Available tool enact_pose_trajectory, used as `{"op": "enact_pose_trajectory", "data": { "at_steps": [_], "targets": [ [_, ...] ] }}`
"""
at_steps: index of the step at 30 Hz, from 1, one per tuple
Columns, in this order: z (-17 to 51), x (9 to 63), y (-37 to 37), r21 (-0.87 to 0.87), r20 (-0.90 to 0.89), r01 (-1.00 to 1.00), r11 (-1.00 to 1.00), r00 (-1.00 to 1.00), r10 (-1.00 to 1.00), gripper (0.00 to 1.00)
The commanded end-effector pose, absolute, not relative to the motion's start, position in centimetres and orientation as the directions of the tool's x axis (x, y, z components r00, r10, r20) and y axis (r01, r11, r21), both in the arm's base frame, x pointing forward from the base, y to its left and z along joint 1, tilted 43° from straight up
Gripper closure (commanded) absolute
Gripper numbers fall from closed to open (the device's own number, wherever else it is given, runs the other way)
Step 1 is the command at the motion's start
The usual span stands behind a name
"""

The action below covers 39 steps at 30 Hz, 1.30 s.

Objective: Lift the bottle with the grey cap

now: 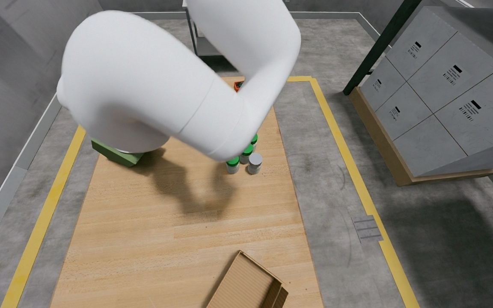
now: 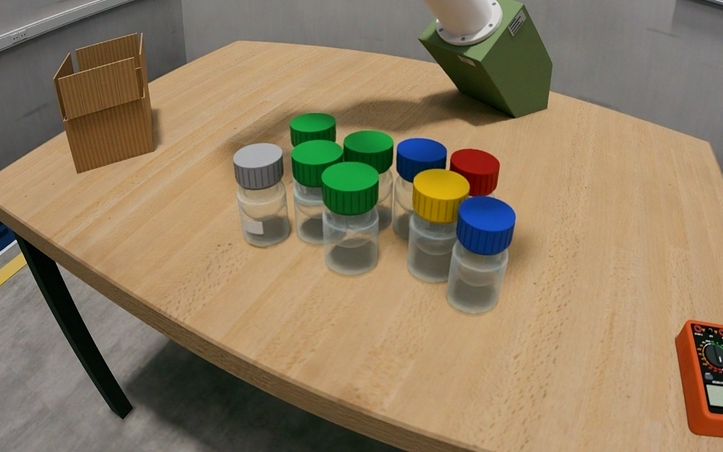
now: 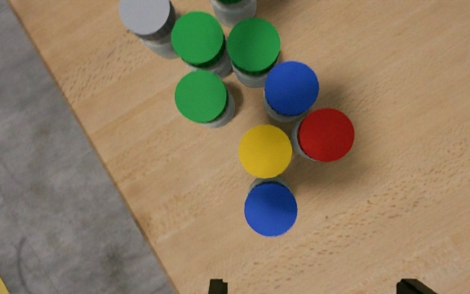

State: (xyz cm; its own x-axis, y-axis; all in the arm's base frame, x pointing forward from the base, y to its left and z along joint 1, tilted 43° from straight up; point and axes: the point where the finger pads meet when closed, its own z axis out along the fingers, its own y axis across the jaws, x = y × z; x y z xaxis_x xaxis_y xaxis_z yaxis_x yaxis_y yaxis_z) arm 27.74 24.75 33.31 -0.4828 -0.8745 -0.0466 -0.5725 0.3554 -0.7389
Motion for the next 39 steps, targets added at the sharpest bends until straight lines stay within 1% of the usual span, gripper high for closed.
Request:
{"op": "enact_pose_trajectory", "data": {
  "at_steps": [1, 15, 39],
  "targets": [
    [34.3, 27.2, 22.6, -0.716, -0.098, -0.554, 0.425, -0.522, -0.847, 0.21],
    [35.1, 26.2, 18.9, -0.665, -0.175, -0.519, 0.537, -0.591, -0.788, 0.21],
    [35.1, 26.2, 18.9, -0.665, -0.175, -0.518, 0.538, -0.591, -0.787, 0.21]
  ]
}}
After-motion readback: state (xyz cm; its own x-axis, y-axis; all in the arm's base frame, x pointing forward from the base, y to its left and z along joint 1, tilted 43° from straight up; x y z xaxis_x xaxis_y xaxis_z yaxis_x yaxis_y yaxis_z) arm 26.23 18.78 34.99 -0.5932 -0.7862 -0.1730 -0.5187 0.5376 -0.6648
